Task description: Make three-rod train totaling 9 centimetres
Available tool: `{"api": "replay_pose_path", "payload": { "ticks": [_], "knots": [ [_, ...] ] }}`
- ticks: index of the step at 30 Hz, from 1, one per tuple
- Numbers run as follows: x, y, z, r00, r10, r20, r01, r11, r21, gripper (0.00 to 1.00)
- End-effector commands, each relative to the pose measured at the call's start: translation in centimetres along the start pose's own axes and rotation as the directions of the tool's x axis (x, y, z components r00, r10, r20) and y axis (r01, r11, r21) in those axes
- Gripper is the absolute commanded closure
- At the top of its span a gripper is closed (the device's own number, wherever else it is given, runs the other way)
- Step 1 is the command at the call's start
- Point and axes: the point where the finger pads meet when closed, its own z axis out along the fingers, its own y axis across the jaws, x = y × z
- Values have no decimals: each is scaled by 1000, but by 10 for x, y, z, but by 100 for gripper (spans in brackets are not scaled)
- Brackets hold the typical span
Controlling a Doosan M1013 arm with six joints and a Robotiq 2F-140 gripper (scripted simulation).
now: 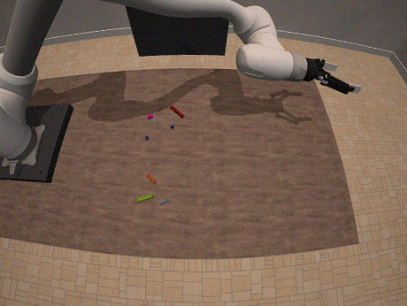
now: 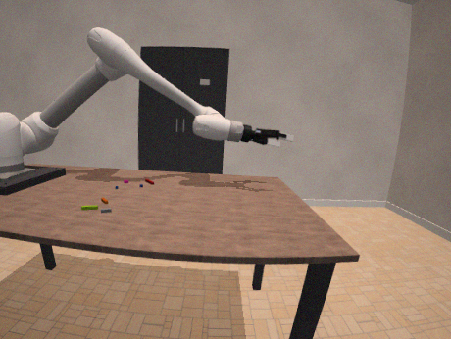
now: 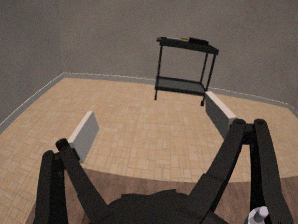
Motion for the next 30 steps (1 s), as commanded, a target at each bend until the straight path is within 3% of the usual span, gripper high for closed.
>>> {"api": "replay_pose_path", "payload": {
  "ticks": [1,21,30],
  "knots": [
    [0,0,0,1000,0,0,0,1000,0,0],
    [0,4,-1,1000,20,2,-20,1000,-7,0],
    [-11,76,-22,941,339,2,-335,932,-135,0]
  ]
}}
